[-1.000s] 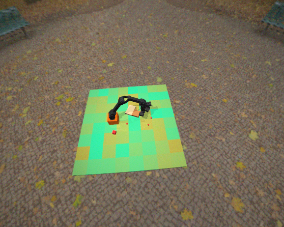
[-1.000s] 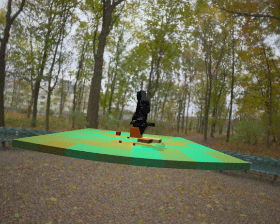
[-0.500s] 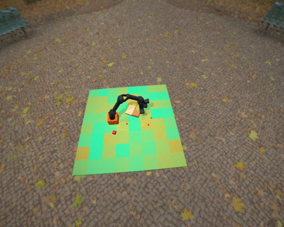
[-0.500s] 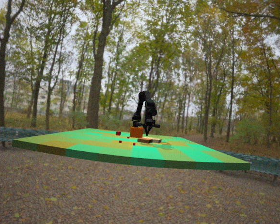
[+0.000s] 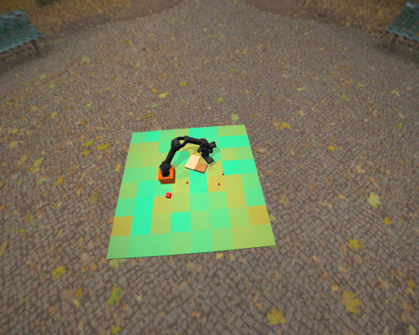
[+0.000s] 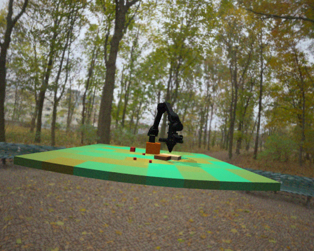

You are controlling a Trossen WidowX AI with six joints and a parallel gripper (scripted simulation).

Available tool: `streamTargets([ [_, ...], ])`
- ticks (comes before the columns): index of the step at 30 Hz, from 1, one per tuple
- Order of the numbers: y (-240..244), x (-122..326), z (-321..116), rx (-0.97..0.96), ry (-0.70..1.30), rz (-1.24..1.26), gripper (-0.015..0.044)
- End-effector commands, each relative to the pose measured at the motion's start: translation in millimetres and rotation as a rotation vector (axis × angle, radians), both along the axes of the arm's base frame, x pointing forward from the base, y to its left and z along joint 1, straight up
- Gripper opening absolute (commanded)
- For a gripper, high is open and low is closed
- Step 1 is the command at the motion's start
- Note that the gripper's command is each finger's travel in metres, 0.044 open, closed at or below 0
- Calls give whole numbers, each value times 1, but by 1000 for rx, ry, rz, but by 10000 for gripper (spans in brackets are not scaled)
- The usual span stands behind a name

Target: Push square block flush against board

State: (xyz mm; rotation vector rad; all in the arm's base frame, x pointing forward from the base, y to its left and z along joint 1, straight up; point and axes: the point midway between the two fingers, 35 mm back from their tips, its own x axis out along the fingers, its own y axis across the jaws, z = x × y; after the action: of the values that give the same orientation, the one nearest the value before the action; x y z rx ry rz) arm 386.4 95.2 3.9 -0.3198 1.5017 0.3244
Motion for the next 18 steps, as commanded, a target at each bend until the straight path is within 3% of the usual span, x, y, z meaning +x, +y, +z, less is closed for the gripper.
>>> streamTargets([
  [1,8,-6,-1,-6,2,109,0],
  [7,24,-16,-1,-10,5,306,0],
  [11,25,-16,-4,-10,5,310,0],
  [15,29,-17,-53,-11,7,369,0],
  [18,29,-18,-56,-11,7,372,0],
])
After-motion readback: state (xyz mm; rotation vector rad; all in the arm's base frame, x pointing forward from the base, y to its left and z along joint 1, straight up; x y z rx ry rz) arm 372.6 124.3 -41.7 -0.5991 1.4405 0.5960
